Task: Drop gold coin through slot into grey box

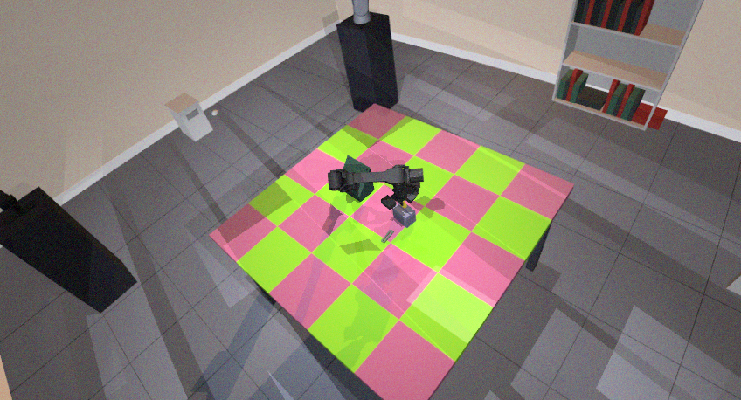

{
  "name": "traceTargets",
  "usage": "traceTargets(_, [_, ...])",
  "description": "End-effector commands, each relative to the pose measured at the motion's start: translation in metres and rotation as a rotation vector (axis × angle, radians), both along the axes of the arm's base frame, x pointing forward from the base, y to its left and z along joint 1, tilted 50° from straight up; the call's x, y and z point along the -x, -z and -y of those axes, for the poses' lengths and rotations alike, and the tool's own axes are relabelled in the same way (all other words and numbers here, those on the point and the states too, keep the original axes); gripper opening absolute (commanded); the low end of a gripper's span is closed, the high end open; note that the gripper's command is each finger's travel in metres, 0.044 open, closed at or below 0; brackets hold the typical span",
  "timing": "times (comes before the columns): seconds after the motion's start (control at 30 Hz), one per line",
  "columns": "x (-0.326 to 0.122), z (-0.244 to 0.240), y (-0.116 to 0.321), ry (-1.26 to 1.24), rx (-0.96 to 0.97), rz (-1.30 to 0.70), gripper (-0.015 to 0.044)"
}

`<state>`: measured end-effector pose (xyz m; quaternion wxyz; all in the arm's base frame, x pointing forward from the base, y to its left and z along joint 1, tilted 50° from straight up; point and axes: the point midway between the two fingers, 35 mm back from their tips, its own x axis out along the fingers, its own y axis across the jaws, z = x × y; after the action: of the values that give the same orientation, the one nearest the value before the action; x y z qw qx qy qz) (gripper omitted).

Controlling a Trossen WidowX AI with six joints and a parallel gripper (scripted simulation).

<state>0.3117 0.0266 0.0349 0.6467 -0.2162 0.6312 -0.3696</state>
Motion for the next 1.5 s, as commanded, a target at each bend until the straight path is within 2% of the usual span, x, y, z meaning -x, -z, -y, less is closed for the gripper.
traceTargets(0.0, [-0.0001,0.0006,0.0002,0.003,-0.001,0.001,0.0000])
traceTargets(1.47, [0.0011,0.0028,0.0082,-0.001,0.000,0.004,0.0000])
